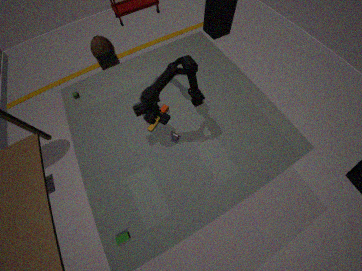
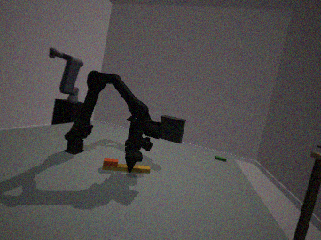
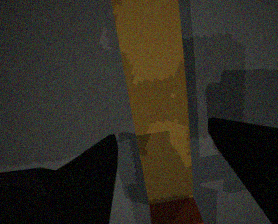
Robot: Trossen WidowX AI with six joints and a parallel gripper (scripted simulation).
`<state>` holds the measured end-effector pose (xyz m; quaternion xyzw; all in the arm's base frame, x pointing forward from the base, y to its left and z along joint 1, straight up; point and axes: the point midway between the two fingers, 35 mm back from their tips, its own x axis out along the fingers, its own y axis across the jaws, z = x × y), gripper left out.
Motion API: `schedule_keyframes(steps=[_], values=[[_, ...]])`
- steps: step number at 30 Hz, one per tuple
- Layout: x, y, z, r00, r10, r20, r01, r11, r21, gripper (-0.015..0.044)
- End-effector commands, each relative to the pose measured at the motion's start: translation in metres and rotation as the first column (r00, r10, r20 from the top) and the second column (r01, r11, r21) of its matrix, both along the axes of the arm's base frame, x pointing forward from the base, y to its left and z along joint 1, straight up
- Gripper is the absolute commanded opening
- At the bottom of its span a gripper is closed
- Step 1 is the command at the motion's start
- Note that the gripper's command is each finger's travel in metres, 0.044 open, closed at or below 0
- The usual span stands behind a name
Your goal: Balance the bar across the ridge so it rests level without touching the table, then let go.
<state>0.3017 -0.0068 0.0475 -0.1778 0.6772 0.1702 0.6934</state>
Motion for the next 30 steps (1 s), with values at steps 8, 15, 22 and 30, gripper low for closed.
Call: schedule_keyframes(steps=[8,15,22,30], values=[[0.000,0.000,0.000,1.000,0.000,0.000,0.000,1.000,0.000,0.0157],[0.000,0.000,0.000,1.000,0.000,0.000,0.000,1.000,0.000,0.0111],[0.002,0.000,0.013,1.000,0.000,0.000,0.000,1.000,0.001,0.0000],[0.004,0.000,0.034,1.000,0.001,0.000,-0.001,1.000,0.001,0.0000]])
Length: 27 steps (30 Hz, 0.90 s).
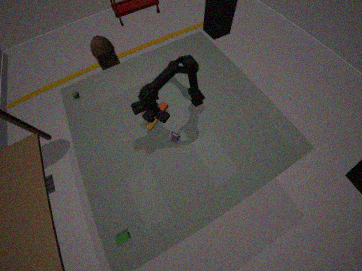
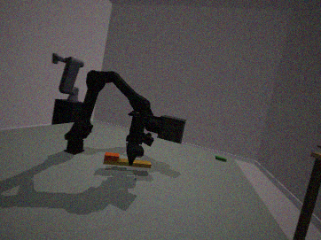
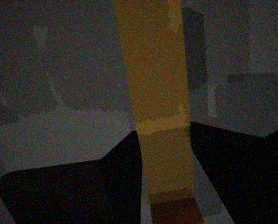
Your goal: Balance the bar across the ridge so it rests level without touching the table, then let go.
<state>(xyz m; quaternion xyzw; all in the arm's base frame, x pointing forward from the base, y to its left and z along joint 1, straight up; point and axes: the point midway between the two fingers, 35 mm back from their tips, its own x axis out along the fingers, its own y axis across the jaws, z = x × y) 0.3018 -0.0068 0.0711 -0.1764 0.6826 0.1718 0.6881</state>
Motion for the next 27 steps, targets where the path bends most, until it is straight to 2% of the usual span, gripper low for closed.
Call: schedule_keyframes(steps=[1,27], values=[[0.004,0.000,0.013,1.000,0.001,0.016,-0.001,1.000,0.001,0.0000],[-0.002,0.001,0.079,1.000,0.003,0.016,-0.003,1.000,0.004,0.0000]])
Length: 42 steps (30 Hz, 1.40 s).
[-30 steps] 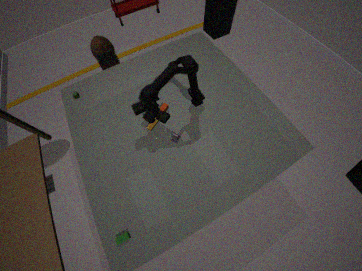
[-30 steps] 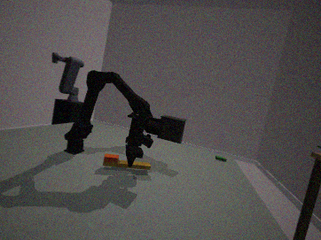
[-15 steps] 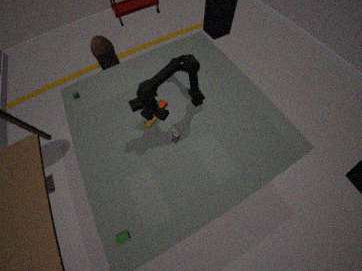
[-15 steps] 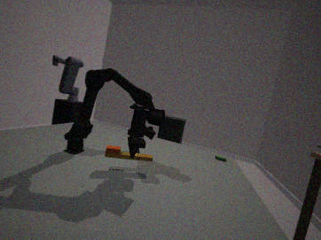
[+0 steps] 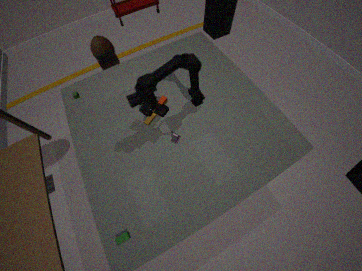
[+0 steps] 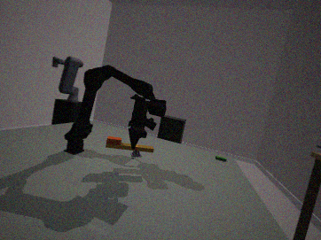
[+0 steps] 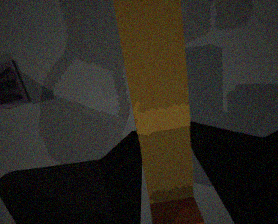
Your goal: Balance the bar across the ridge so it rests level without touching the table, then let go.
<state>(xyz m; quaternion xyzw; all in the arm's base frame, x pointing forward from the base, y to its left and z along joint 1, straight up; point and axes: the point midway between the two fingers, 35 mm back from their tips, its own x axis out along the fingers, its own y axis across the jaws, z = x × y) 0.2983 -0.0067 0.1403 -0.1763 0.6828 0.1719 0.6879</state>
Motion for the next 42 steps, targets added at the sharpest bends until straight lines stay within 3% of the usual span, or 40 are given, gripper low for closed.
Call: schedule_keyframes(steps=[1,42], values=[[0.001,0.001,0.011,1.000,0.003,0.016,-0.003,1.000,0.004,0.0000],[-0.005,0.147,0.014,0.998,0.061,0.016,-0.062,0.998,0.014,0.0000]])
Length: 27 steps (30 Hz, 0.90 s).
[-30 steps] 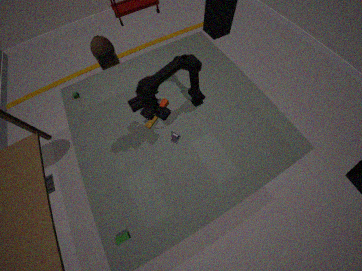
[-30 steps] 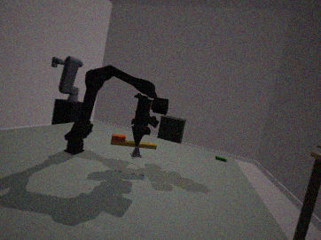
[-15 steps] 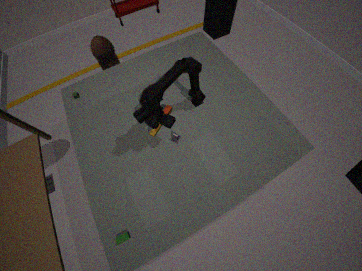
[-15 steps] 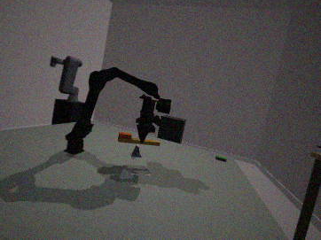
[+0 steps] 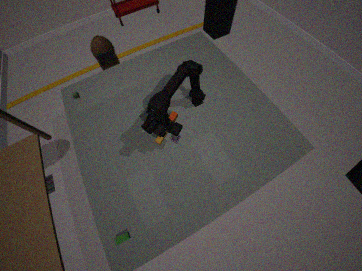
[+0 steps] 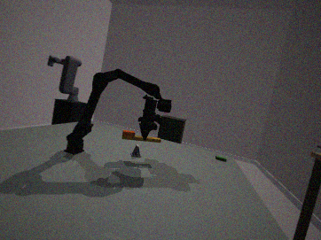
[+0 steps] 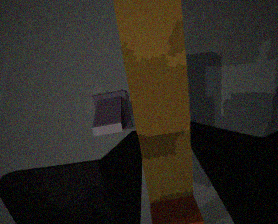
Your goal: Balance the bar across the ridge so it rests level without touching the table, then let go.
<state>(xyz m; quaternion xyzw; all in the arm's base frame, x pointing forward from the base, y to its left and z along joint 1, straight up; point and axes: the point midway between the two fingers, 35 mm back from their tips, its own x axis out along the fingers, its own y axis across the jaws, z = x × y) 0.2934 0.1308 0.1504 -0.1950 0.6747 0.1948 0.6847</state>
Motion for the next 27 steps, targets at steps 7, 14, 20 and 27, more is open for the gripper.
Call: schedule_keyframes(steps=[7,14,20,27], values=[[-0.009,0.036,0.004,1.000,0.011,0.010,-0.011,1.000,0.010,0.0000],[-0.014,0.047,0.003,1.000,0.015,0.009,-0.015,1.000,0.011,0.0000],[-0.014,0.049,-0.006,1.000,0.015,0.009,-0.016,1.000,0.011,0.0000],[-0.014,0.050,-0.017,1.000,0.016,0.009,-0.016,1.000,0.011,0.0000]])
